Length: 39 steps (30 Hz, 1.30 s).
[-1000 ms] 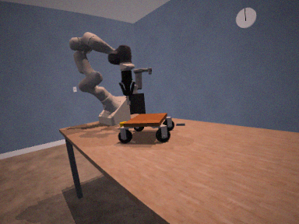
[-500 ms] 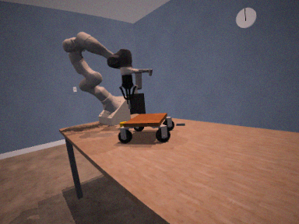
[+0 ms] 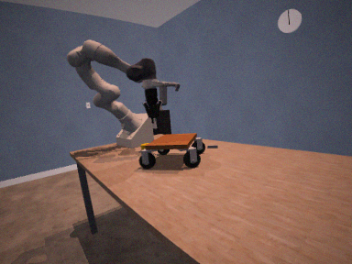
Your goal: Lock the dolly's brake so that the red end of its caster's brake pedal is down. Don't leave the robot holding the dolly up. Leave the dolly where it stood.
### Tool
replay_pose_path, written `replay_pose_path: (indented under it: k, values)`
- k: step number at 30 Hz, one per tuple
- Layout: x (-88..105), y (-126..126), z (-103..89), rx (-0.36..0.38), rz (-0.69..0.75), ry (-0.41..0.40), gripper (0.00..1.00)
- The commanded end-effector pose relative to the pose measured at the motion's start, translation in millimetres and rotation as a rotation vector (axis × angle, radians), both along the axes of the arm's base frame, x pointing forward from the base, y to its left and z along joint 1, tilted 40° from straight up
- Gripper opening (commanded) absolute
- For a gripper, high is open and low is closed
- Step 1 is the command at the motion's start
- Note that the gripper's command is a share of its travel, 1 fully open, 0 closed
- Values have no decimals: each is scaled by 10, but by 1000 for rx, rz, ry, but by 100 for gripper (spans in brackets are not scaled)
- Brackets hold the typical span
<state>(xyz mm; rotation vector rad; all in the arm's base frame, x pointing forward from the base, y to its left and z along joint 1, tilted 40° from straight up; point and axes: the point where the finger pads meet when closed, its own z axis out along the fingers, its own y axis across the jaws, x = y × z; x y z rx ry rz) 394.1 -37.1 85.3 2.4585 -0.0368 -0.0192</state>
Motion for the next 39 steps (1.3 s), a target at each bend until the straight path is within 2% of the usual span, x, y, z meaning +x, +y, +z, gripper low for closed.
replay_pose_path:
  k: [1, 10, 12, 13, 27, 29, 30, 39]
  values:
    - [-5, -58, 39, 2, 216, 177, 0]
    - [-5, -58, 39, -2, 439, 352, 0]
    - [-5, -58, 39, -2, 439, 352, 0]
    - [-5, -58, 39, -6, 500, 404, 0]
    - [-5, -58, 39, -12, 827, 667, 0]
    - [-5, -58, 39, -12, 827, 667, 0]
    - [-5, -59, 38, -12, 887, 717, 0]
    - [-6, -85, 8, -4, 1085, 873, 0]
